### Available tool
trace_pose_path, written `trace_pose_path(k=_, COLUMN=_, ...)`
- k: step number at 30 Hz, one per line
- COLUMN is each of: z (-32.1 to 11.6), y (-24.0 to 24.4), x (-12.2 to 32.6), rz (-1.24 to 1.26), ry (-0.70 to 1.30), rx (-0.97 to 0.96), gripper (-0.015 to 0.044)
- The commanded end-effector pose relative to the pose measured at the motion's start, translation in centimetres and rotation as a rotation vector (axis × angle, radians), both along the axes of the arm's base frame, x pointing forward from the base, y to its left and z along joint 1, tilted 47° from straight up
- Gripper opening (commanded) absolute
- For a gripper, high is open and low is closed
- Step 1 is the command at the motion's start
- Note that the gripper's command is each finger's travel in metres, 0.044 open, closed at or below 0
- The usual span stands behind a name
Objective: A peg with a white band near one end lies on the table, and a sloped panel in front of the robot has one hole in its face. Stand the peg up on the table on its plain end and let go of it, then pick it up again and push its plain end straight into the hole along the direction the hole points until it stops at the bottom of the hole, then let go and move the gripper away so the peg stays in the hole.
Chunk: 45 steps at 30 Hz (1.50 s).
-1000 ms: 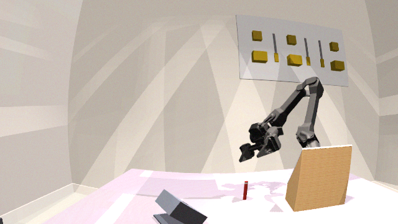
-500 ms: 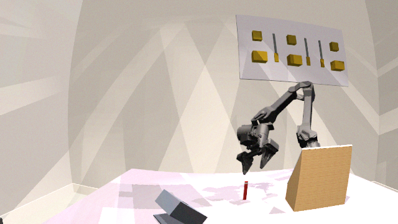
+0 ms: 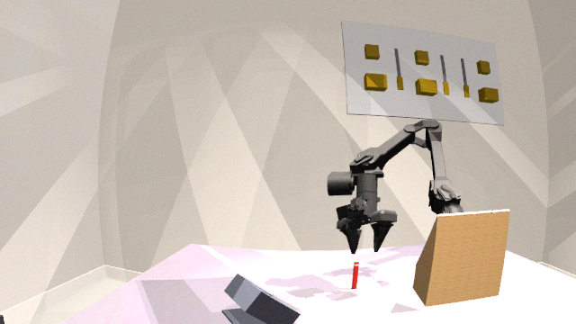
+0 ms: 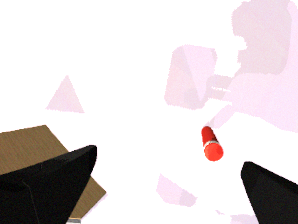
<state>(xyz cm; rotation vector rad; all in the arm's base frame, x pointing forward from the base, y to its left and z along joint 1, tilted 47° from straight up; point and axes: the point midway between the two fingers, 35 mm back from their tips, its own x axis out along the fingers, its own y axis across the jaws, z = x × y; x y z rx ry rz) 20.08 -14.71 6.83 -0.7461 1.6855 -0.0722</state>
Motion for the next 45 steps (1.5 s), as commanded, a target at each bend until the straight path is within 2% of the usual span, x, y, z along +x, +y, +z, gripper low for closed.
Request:
trace_pose_path(k=1, z=0.7, y=-0.3, x=0.6, rz=-0.013, ry=0.033, rx=-0.123, gripper=0.0440)
trace_pose_path(k=7, z=1.7, y=-0.4, x=1.6, rz=-0.012, ry=0.055, rx=-0.275, gripper=0.0440)
trace_pose_path(k=45, z=-1.8, y=-4.0, x=1.2, rz=-0.006, ry=0.060, rx=-0.271, gripper=0.0440)
